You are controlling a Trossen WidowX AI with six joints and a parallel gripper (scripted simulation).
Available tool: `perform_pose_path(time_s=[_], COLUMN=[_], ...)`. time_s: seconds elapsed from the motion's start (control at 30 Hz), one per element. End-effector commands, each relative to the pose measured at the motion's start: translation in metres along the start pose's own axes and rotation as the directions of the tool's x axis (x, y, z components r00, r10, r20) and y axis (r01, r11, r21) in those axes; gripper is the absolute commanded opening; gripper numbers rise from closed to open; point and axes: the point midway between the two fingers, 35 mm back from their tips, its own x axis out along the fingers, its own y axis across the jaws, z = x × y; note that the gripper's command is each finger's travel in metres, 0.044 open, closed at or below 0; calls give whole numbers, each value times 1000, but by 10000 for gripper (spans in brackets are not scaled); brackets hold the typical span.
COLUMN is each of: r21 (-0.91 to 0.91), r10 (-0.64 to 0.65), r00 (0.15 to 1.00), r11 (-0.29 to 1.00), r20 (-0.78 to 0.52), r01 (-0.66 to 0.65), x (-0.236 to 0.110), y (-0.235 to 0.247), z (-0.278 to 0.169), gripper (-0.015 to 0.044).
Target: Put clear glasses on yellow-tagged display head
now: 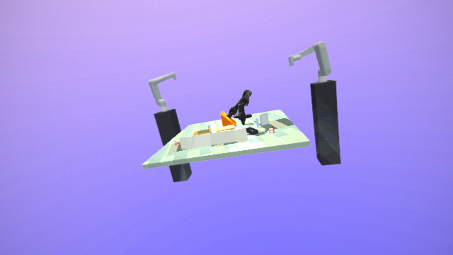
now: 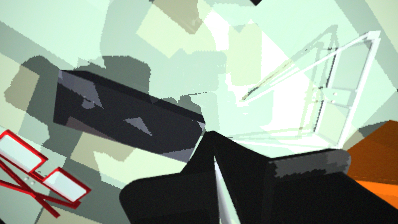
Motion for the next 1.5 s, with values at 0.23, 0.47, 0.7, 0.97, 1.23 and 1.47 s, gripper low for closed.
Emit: perform_pose_path(time_s=[0.23,0.47,0.7,0.97,1.23,1.47], r21=[109,109,108,108,108,109], r10=[-4,-4,-4,-4,-3,-1], r00=[999,999,999,999,999,999], r11=[994,994,994,994,994,994], r20=[-39,-39,-39,-39,-40,-41], r01=[8,8,9,8,7,6], x=[-6,4,15,28,41,52], y=[-14,-14,-14,-14,-14,-14], z=[1,2,2,1,0,-1], gripper=[0,0,0,0,0,0])
